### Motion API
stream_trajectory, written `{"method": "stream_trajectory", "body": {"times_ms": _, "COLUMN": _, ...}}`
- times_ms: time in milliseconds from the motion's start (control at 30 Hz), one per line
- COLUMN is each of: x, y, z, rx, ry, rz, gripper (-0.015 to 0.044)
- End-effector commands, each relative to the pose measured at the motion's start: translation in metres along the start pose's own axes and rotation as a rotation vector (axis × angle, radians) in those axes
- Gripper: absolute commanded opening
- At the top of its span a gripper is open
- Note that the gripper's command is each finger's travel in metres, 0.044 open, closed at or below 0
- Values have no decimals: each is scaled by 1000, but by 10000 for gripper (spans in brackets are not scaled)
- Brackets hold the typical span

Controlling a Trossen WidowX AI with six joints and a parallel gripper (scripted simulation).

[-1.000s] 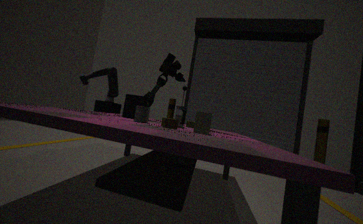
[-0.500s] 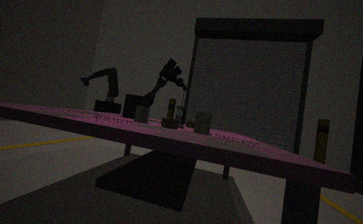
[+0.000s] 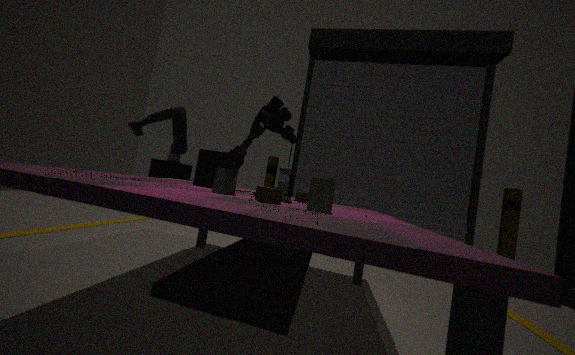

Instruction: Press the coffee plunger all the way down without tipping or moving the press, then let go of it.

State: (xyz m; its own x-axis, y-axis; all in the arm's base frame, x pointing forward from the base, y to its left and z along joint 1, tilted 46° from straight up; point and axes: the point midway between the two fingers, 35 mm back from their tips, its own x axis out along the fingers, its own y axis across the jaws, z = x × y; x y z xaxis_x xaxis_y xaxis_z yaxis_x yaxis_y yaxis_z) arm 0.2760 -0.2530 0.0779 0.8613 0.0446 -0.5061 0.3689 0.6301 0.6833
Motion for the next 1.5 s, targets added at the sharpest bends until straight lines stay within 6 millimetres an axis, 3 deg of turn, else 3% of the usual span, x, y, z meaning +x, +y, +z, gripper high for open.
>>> {"method": "stream_trajectory", "body": {"times_ms": 0, "x": 9, "y": -1, "z": -3, "rx": 10, "ry": 8, "rz": -2, "gripper": 440}}
{"method": "stream_trajectory", "body": {"times_ms": 133, "x": 12, "y": -1, "z": -4, "rx": 10, "ry": 7, "rz": -1, "gripper": 440}}
{"method": "stream_trajectory", "body": {"times_ms": 533, "x": 12, "y": -1, "z": -4, "rx": 10, "ry": 7, "rz": -1, "gripper": 125}}
{"method": "stream_trajectory", "body": {"times_ms": 967, "x": 13, "y": -1, "z": -5, "rx": 10, "ry": 7, "rz": -1, "gripper": 123}}
{"method": "stream_trajectory", "body": {"times_ms": 1467, "x": 29, "y": -4, "z": -23, "rx": 9, "ry": 10, "rz": -3, "gripper": 123}}
